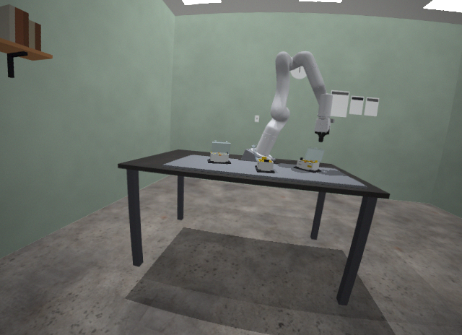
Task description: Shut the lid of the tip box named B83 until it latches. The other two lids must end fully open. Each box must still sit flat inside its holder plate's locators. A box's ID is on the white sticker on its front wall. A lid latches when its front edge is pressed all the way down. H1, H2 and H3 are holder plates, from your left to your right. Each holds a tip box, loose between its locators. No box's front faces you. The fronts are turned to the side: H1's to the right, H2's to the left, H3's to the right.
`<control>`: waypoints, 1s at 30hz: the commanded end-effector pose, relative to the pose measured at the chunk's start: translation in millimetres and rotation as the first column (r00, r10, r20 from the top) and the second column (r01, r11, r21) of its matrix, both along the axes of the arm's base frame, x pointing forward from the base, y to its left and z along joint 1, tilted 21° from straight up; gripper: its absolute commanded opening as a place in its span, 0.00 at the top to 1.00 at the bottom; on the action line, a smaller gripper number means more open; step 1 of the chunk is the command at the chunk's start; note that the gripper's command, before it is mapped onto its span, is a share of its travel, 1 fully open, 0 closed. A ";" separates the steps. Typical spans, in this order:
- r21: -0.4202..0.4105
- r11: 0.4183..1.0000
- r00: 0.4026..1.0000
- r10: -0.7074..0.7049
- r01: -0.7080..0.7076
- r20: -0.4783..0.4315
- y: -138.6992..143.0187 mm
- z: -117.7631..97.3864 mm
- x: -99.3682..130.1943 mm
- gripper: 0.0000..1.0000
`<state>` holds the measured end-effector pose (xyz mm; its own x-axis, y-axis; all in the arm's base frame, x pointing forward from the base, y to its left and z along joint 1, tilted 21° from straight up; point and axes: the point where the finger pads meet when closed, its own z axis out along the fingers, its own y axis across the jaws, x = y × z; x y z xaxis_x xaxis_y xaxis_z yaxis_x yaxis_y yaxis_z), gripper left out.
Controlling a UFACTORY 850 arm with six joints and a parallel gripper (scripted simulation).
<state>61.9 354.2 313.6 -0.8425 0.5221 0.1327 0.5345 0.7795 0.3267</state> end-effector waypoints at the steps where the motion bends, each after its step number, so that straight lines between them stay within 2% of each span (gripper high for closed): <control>1: 0.000 1.000 1.000 -0.003 0.003 0.005 0.5 0.8 -0.1 1.00; 8: 0.000 1.000 1.000 -0.003 0.003 0.004 0.5 0.8 0.0 1.00; 30: 0.000 1.000 1.000 -0.003 0.003 0.005 12.0 -30.4 2.3 1.00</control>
<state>63.8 363.7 286.9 -0.8416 0.5248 0.1280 0.5353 0.7787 0.3271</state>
